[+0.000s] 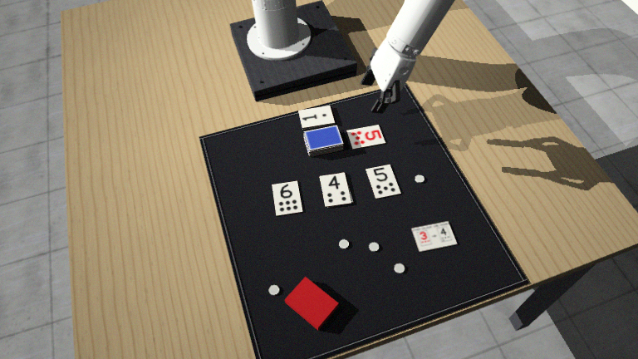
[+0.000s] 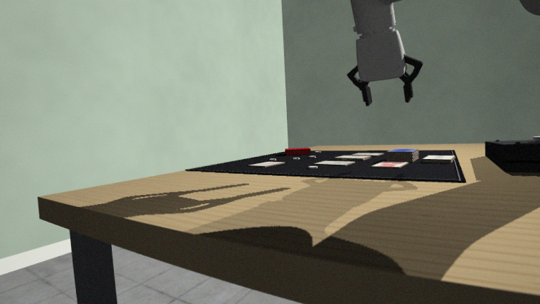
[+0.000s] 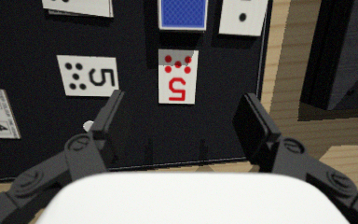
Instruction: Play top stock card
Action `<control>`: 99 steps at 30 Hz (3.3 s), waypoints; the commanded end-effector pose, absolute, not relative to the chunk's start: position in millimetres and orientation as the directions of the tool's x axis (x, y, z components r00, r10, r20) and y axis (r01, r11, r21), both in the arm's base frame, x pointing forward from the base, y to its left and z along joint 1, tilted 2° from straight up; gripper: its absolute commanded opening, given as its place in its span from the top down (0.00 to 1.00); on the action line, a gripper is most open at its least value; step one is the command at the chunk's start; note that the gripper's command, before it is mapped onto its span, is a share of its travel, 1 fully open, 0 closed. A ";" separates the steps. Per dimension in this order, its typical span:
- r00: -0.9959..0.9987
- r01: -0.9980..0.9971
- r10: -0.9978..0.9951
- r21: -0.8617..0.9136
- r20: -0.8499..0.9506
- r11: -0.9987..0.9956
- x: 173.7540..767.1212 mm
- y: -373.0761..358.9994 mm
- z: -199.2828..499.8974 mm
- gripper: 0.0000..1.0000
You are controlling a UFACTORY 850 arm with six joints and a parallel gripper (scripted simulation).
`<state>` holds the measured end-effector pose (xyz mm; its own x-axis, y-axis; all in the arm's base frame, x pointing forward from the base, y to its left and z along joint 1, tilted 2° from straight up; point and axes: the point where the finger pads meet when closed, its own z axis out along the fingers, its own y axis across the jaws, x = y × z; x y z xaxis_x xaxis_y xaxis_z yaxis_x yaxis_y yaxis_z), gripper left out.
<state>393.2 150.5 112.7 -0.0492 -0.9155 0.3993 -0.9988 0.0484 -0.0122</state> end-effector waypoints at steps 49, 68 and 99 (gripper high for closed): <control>-0.062 -0.998 -0.997 -0.018 0.035 0.061 396.5 143.3 39.4 0.00; -0.062 -0.998 -0.997 -0.020 0.038 0.061 396.3 142.3 12.6 0.14; -0.062 -0.998 -0.997 -0.020 0.037 0.061 396.2 141.4 -17.1 0.14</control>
